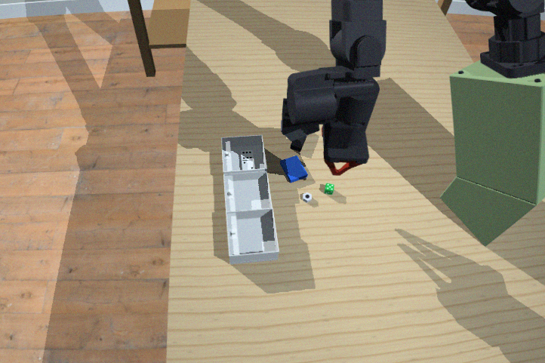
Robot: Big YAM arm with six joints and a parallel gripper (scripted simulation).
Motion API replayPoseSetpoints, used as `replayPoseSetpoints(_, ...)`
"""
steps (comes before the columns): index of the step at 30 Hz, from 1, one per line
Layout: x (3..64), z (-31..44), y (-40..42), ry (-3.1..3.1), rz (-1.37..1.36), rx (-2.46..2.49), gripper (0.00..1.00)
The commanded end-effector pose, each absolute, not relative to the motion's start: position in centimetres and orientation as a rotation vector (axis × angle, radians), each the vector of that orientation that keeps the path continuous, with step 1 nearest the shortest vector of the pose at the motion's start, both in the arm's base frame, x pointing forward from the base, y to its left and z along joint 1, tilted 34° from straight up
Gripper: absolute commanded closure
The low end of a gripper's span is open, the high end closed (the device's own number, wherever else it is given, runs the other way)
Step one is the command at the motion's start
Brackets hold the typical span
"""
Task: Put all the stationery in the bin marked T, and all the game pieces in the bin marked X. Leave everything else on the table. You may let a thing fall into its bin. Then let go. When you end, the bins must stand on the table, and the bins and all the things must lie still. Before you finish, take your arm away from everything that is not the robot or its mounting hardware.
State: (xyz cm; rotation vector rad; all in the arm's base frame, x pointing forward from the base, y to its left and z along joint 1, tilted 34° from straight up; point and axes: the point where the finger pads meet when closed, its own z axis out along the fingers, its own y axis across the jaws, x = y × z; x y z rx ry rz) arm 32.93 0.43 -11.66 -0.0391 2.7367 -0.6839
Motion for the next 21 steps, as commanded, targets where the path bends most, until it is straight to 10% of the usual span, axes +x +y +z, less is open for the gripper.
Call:
replayPoseSetpoints(1, 33.33, -11.6, 1.17, 2.671, -0.636, 0.156, 0.71)
replayPoseSetpoints(21, 33.13, -11.61, 1.02, 2.673, -0.637, 0.167, 0.71)
